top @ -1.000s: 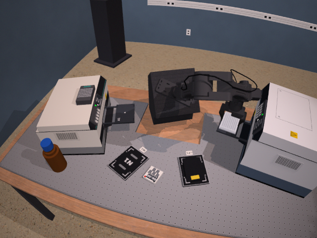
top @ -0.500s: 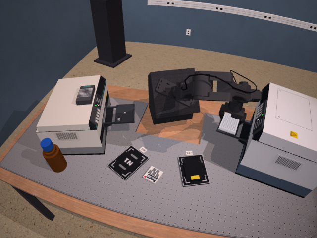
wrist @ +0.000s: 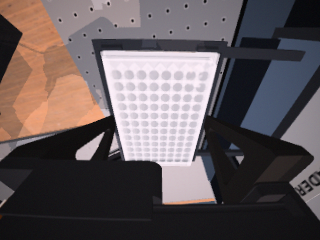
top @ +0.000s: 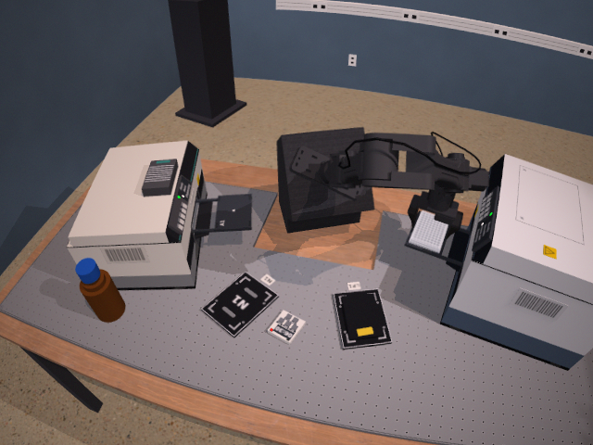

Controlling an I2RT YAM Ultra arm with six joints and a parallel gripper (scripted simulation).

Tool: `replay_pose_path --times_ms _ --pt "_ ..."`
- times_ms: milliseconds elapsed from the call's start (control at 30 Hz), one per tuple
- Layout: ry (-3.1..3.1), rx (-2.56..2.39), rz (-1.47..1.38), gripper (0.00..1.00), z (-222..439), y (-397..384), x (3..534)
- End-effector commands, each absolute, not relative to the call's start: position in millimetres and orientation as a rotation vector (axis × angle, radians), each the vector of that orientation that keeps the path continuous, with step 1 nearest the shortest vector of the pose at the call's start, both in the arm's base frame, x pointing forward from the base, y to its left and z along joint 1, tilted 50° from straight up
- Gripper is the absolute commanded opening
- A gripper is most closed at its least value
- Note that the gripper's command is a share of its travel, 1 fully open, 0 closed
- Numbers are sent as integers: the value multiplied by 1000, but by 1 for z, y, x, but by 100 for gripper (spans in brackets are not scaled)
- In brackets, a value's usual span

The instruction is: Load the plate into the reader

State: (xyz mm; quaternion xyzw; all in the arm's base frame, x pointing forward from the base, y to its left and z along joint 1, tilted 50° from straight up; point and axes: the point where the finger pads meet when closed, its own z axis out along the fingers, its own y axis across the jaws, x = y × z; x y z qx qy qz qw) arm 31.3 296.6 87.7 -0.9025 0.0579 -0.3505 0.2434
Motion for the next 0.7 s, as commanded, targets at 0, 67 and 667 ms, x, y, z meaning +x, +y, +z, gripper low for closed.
replay_pose_path --times_ms 0,67,667 --pt "145 -2465 -948 100 88 297 29" --pt "145 -2465 -948 100 88 297 29" --pt "155 -2448 -916 100 100 300 21"
